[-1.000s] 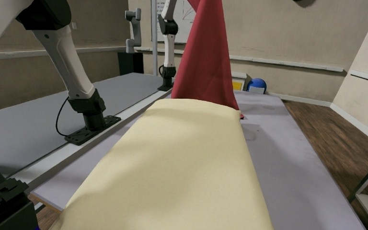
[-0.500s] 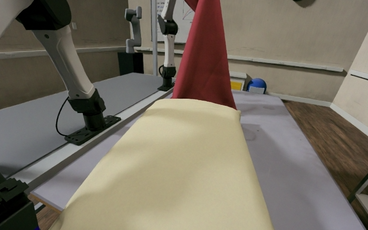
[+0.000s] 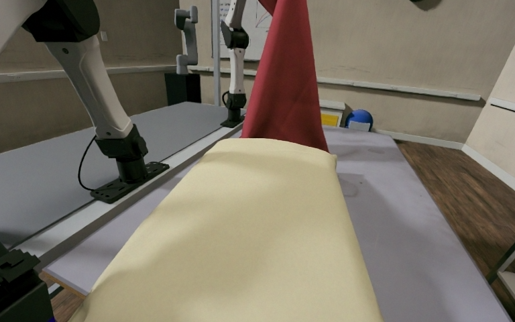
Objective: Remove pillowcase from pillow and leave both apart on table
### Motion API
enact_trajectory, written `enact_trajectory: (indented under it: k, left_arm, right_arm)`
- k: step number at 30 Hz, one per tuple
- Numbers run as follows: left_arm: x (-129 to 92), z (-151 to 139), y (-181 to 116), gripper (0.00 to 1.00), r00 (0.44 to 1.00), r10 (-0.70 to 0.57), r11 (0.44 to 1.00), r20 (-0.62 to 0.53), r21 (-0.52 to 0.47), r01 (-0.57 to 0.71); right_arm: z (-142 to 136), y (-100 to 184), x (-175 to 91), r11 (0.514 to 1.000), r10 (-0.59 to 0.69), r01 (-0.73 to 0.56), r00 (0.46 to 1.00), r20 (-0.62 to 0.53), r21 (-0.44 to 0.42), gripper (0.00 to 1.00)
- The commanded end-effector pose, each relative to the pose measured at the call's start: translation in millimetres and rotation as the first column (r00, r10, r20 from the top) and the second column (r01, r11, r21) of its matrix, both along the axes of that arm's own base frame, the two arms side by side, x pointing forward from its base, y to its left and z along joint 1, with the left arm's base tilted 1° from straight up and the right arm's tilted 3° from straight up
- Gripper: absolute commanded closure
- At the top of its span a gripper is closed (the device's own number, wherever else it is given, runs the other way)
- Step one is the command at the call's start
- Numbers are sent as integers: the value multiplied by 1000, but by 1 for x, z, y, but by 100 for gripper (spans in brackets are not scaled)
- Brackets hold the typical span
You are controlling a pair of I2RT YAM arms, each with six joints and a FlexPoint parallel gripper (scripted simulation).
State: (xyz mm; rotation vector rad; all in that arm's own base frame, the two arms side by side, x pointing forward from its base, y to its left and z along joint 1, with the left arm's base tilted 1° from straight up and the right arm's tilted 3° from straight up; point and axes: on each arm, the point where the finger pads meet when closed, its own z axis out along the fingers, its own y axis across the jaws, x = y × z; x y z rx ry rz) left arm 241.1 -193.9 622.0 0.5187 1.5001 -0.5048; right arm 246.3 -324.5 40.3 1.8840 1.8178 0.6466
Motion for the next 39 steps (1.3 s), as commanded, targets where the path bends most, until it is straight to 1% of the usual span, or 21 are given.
enact_trajectory:
  k: [1, 3, 4, 6, 8, 10, 13, 17, 22, 26, 27, 29, 32, 33, 36, 39]
  left_arm:
    - [-13, 23, 20, 100, 998, 29, 998, 60, -61, -25]
    - [-5, 13, 22, 100, 998, 49, 998, 31, -39, -48]
    - [-6, 9, 27, 100, 998, 61, 998, 17, -29, -60]
    - [-6, 8, 33, 100, 997, 76, 997, 15, -27, -75]
    - [-6, 8, 33, 100, 997, 76, 997, 15, -27, -75]
    - [-6, 11, 40, 100, 995, 92, 996, 37, -24, -91]
    - [-7, 11, 56, 100, 989, 145, 989, 28, -34, -144]
    - [-12, 8, 71, 100, 984, 180, 983, 21, -33, -179]
    - [-12, 9, 83, 100, 975, 220, 975, 24, -36, -219]
    - [-8, 7, 78, 100, 977, 210, 977, 22, -27, -209]
    - [-23, 20, 86, 100, 976, 213, 976, 55, -62, -210]
    - [-23, 20, 86, 100, 976, 213, 976, 55, -62, -209]
    - [-19, 17, 83, 100, 976, 214, 976, 47, -55, -211]
    - [-13, 14, 80, 100, 977, 212, 977, 37, -47, -210]
    - [-17, 16, 82, 100, 976, 212, 976, 43, -53, -209]
    - [-13, 14, 80, 100, 977, 212, 976, 36, -47, -211]
  right_arm:
    - [7, -7, 8, 998, 19, -18, 1000, 21, -56, 100]
    - [7, -7, 8, 998, 19, -18, 1000, 21, -56, 100]
    - [7, -7, 8, 998, 19, -18, 1000, 21, -56, 100]
    - [7, -7, 8, 998, 19, -18, 1000, 21, -56, 100]
    - [7, -7, 8, 998, 19, -18, 1000, 21, -56, 100]
    - [7, -7, 8, 998, 19, -18, 1000, 21, -56, 100]
    - [7, -7, 8, 998, 19, -18, 1000, 21, -56, 100]
    - [7, -7, 8, 998, 19, -18, 1000, 21, -56, 100]
    - [7, -7, 8, 998, 19, -18, 1000, 21, -56, 100]
    - [7, -7, 8, 998, 19, -18, 1000, 21, -56, 100]
    - [7, -7, 8, 998, 19, -18, 1000, 21, -56, 100]
    - [7, -7, 8, 998, 19, -18, 1000, 21, -56, 100]
    - [7, -7, 8, 998, 19, -18, 1000, 21, -56, 100]
    - [7, -7, 8, 998, 19, -18, 1000, 21, -56, 100]
    - [7, -7, 8, 998, 19, -18, 1000, 21, -56, 100]
    - [7, -7, 8, 998, 19, -18, 1000, 21, -56, 100]
